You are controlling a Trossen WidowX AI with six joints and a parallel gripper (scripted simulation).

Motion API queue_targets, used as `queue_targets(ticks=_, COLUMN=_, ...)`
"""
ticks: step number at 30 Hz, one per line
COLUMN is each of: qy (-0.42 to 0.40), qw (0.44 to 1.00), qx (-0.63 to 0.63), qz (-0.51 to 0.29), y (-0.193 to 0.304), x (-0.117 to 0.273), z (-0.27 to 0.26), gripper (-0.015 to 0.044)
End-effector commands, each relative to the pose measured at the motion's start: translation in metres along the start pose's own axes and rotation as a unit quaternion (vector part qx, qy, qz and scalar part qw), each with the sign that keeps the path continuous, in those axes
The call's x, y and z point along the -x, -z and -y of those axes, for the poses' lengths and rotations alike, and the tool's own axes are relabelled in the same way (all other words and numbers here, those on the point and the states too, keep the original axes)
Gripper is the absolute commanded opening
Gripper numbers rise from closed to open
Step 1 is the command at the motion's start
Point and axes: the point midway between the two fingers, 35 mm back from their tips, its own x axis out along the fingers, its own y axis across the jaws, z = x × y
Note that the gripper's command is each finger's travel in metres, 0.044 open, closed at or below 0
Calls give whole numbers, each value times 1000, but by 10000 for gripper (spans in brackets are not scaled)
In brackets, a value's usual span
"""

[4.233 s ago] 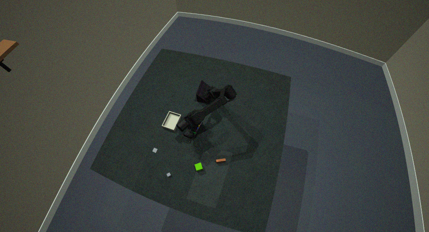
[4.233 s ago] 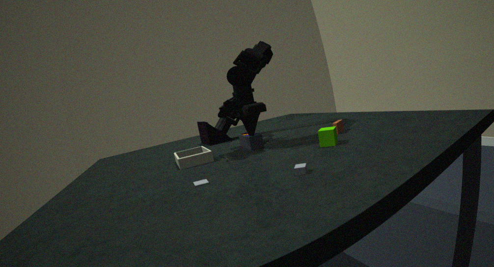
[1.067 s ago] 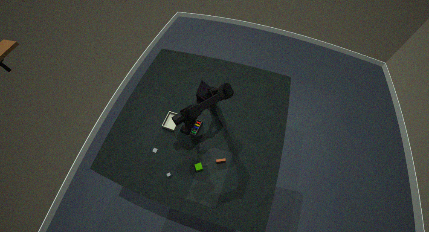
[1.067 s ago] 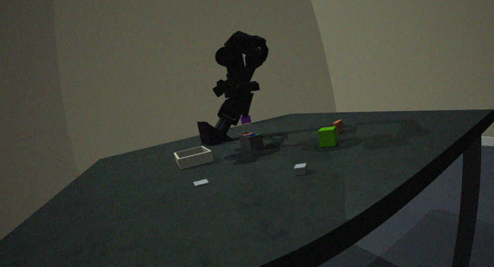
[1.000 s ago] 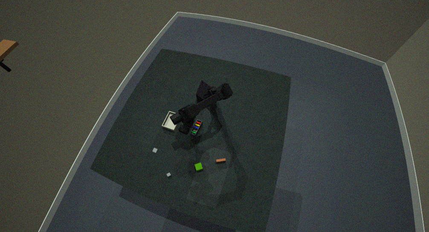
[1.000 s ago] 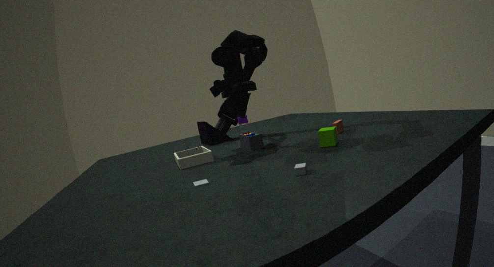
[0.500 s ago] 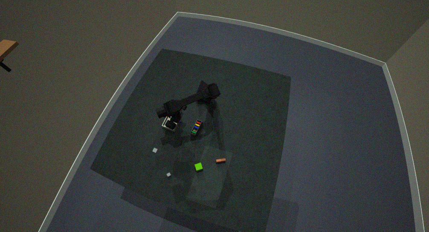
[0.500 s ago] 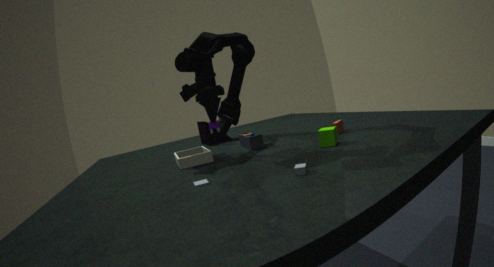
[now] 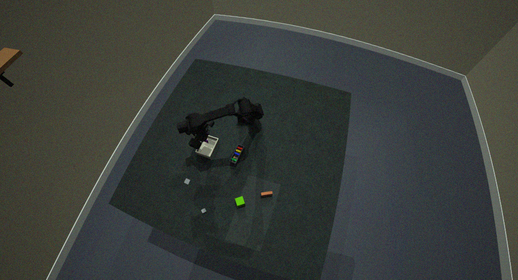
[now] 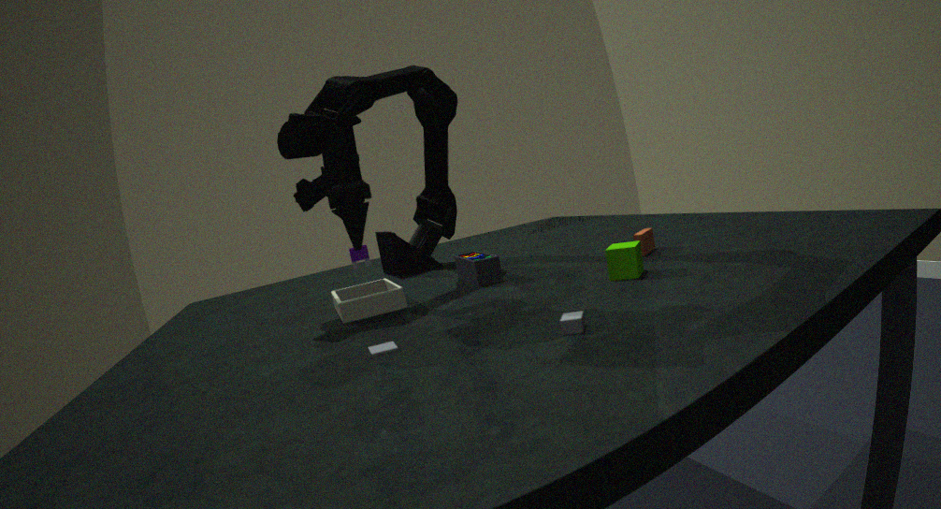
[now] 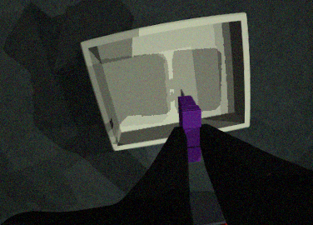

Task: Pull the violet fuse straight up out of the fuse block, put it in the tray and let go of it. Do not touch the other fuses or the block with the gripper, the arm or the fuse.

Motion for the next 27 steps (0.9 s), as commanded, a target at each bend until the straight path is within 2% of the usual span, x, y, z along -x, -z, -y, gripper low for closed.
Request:
queue_targets(ticks=1, qy=0, qw=1000, qx=7, qz=3, y=-5, x=-1, z=-1, gripper=0)
queue_targets(ticks=27, qy=0, qw=1000, qx=7, qz=2, y=-5, x=-40, z=-1, gripper=0)
